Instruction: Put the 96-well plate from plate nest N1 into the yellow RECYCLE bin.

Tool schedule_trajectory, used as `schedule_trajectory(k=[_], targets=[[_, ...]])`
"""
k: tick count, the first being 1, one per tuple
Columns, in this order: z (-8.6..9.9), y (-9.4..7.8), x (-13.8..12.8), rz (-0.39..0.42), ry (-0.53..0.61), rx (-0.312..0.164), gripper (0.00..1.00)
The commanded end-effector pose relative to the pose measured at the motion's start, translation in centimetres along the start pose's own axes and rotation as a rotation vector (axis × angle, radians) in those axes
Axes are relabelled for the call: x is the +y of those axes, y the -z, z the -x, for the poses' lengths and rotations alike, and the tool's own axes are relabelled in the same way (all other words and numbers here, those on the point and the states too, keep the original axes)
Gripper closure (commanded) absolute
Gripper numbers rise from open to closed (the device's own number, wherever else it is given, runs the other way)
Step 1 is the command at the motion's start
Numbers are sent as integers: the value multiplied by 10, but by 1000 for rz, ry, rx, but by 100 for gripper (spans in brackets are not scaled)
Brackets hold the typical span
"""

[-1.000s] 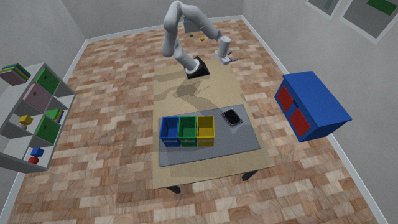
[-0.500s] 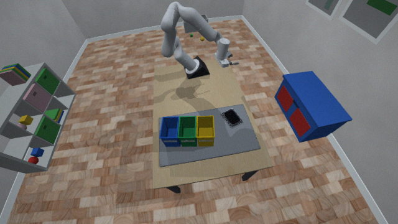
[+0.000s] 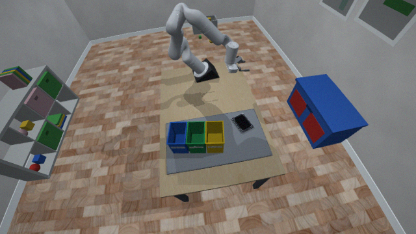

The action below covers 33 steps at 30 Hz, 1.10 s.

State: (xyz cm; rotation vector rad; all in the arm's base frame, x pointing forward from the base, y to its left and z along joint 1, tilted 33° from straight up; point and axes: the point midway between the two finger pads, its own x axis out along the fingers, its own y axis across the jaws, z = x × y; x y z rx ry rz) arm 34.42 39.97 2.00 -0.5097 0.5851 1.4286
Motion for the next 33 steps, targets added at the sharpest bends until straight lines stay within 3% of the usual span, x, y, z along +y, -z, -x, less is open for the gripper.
schedule_trajectory(k=[1, 4, 9, 12, 18, 21, 27, 30, 33], targets=[[3, -2, -14, 3, 27, -6, 63], [8, -3, -28, 3, 126, -19, 63], [14, -4, -45, 3, 129, -20, 63], [20, -5, -58, 2, 229, -33, 63], [27, -6, -75, 2, 233, -34, 63], [34, -7, -88, 1, 332, -46, 63], [42, -7, -104, 1, 336, -47, 63], [50, -8, -117, 0, 435, -59, 63], [58, -8, -130, 0, 440, -59, 63]])
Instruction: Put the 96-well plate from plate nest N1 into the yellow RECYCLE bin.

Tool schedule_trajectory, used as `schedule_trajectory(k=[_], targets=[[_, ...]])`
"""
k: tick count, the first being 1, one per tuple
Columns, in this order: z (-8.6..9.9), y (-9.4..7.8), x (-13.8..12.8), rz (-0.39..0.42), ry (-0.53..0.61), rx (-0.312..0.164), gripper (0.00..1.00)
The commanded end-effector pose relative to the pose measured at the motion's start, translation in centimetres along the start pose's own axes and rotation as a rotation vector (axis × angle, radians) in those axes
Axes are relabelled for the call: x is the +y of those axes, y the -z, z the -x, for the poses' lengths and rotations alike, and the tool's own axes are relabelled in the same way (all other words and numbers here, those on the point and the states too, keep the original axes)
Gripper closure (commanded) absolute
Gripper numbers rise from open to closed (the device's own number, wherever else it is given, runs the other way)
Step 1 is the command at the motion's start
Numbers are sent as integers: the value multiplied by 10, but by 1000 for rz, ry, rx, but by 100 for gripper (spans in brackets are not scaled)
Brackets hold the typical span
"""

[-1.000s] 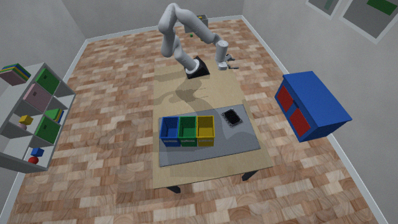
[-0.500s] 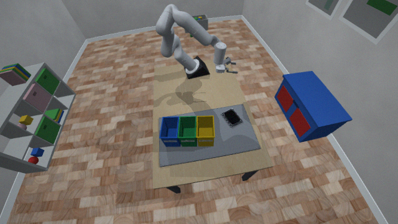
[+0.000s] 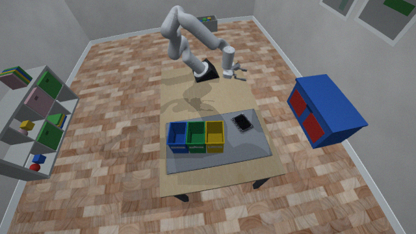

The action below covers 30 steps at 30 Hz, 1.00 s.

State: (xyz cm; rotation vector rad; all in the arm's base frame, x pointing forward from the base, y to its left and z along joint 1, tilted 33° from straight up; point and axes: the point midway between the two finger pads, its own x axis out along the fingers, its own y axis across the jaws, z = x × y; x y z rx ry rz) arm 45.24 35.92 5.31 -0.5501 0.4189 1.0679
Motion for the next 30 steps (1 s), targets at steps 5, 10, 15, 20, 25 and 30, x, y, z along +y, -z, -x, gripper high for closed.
schedule_trajectory(k=[5, 10, 15, 20, 25, 30], targets=[[5, -2, -35, 0, 117, -16, 63], [10, -3, -58, 0, 155, -21, 63], [15, -3, -73, -3, 255, -31, 63], [19, -4, -87, -3, 260, -32, 63], [27, -4, -110, -5, 365, -43, 63], [32, -4, -123, -5, 365, -43, 63]])
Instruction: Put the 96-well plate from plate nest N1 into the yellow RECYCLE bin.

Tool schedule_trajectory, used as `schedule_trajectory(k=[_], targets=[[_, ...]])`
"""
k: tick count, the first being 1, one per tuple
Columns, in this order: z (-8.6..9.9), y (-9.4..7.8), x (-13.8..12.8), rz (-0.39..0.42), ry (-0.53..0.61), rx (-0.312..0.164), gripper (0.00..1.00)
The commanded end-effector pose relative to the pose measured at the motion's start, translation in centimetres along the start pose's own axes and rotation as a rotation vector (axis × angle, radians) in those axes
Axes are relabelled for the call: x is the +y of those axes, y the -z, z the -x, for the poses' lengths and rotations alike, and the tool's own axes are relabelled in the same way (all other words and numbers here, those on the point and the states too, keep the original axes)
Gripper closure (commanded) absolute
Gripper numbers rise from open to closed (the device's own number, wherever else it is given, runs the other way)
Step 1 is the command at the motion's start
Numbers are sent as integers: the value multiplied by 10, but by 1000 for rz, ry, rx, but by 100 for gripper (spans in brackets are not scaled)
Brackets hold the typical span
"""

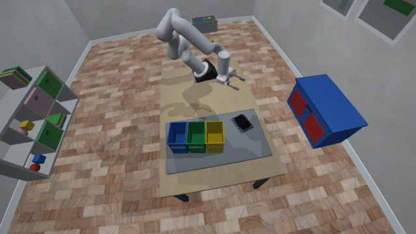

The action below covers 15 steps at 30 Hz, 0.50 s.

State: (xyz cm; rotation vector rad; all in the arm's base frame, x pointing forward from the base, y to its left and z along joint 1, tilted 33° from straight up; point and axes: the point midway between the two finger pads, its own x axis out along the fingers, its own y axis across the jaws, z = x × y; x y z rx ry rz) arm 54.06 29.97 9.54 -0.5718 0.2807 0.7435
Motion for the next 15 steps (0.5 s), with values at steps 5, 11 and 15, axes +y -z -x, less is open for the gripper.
schedule_trajectory(k=[5, 11, 15], targets=[[1, -1, -33, -2, 124, -15, 63], [3, -1, -52, -2, 158, -18, 63], [6, -1, -72, -4, 230, -24, 63]])
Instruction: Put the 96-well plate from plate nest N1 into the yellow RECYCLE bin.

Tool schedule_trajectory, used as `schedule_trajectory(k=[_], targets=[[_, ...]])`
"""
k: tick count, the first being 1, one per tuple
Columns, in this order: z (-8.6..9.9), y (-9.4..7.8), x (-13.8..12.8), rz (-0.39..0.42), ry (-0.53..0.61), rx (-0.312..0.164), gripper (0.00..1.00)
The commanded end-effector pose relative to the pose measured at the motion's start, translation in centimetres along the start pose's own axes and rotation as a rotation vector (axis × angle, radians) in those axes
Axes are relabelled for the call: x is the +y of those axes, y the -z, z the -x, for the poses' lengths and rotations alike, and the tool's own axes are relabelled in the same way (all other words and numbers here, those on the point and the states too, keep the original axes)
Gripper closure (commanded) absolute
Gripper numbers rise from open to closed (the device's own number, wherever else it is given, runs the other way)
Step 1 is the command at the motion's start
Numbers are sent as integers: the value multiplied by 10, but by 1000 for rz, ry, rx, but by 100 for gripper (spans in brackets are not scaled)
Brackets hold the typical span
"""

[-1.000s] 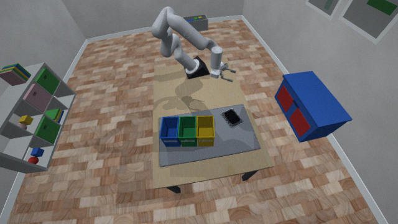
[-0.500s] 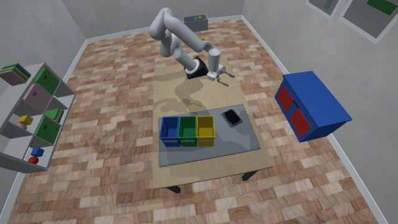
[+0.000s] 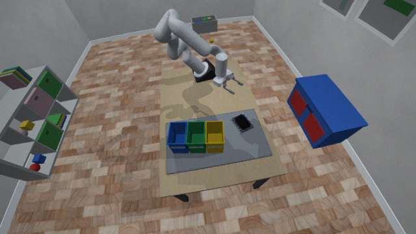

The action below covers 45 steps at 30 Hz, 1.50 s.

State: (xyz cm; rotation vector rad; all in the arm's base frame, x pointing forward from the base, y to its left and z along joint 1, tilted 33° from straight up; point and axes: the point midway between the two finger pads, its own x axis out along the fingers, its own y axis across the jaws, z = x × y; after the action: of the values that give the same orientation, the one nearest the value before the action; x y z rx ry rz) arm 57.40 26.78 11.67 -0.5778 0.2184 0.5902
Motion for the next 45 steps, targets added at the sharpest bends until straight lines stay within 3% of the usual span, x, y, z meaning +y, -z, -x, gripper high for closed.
schedule_trajectory(k=[1, 4, 9, 15, 18, 22, 25, 28, 34, 37, 43, 45], targets=[[-1, -1, -26, 0, 67, -9, 63], [-1, -1, -31, 0, 67, -9, 63], [-1, -1, -46, -3, 167, -18, 63], [0, 0, -66, -3, 173, -18, 63], [2, 0, -81, -5, 273, -26, 63], [5, 0, -101, -5, 279, -27, 63], [5, 0, -101, -5, 279, -27, 63], [7, 1, -116, -7, 378, -35, 63], [11, 2, -135, -7, 385, -35, 63], [15, 2, -150, -9, 484, -43, 63], [20, 3, -169, -10, 491, -43, 63], [23, 4, -179, -11, 557, -48, 63]])
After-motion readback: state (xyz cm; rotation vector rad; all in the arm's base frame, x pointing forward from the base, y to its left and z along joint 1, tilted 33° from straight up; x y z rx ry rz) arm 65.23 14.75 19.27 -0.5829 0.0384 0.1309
